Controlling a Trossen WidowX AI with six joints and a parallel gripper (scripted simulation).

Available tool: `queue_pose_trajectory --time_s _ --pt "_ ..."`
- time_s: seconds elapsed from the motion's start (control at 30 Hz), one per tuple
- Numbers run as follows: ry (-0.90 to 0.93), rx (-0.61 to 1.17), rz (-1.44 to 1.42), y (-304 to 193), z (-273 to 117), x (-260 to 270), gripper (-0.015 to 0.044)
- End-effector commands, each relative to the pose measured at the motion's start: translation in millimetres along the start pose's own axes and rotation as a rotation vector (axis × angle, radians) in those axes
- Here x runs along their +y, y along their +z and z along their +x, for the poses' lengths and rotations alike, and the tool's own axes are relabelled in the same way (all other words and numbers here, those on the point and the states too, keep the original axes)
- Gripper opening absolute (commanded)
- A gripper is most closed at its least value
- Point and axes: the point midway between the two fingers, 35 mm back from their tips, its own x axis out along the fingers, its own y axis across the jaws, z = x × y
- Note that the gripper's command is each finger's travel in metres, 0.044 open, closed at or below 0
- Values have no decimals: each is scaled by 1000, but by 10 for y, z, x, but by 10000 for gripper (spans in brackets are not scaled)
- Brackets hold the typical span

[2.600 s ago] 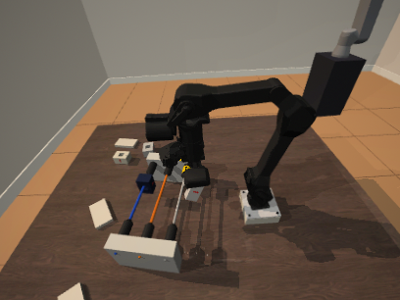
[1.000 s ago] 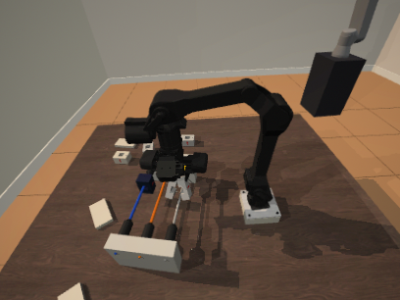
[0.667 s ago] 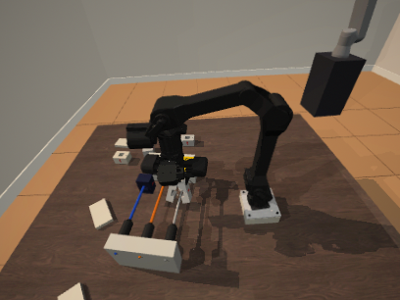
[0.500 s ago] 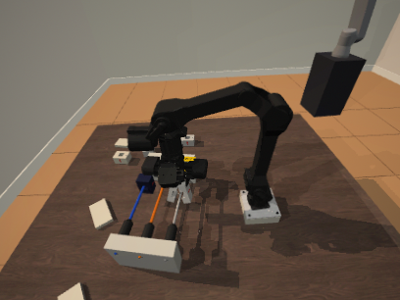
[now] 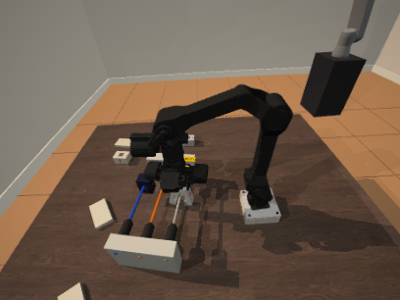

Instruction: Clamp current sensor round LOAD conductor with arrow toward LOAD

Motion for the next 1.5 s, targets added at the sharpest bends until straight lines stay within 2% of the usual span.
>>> queue_pose_trajectory --time_s 0.0,1.37,1.47 --pt "-1 0 0 0 -11 -2 0" --pt "-1 0 0 0 -11 -2 0" --pt "-1 0 0 0 -11 -2 79"
